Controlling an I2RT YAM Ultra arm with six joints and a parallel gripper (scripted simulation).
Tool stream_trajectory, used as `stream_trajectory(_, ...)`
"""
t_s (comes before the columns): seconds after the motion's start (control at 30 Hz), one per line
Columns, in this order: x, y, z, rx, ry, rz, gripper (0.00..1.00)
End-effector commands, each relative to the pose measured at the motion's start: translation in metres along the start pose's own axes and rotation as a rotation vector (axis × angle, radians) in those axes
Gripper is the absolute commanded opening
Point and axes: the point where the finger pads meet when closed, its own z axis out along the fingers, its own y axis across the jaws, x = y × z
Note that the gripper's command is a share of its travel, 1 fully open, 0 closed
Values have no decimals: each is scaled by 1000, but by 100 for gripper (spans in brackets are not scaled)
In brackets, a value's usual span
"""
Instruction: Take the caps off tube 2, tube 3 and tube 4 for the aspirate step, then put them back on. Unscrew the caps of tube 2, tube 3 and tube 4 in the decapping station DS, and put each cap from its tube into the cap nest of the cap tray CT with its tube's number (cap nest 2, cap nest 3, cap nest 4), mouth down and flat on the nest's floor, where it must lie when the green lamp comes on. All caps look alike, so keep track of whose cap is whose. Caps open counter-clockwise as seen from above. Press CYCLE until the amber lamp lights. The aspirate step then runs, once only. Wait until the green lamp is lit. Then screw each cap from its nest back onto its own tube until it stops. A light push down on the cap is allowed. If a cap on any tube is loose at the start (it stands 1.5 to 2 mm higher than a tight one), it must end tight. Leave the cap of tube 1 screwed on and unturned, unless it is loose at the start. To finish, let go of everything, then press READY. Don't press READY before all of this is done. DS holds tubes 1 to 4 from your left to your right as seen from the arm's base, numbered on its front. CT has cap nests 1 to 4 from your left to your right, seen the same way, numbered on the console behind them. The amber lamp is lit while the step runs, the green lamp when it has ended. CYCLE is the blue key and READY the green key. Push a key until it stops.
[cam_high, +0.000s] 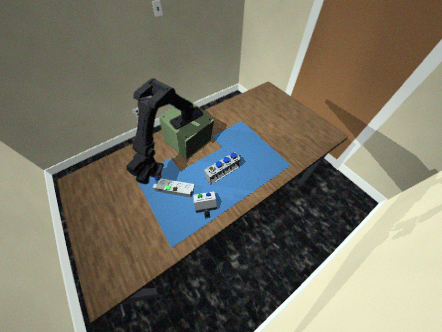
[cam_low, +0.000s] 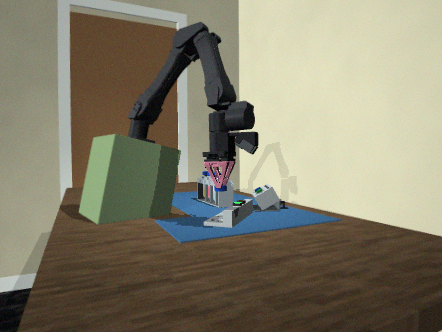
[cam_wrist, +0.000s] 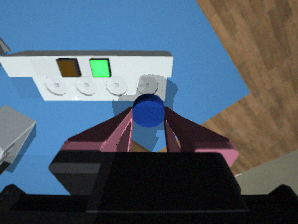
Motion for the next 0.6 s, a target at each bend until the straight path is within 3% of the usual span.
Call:
stream_trajectory(0.0,3,-1,-21,-4,12,5,0)
stream_trajectory(0.1,2,-1,-26,-4,12,5,0)
stream_trajectory(0.3,2,-1,-55,-4,12,5,0)
stream_trajectory(0.57,2,-1,-55,-4,12,5,0)
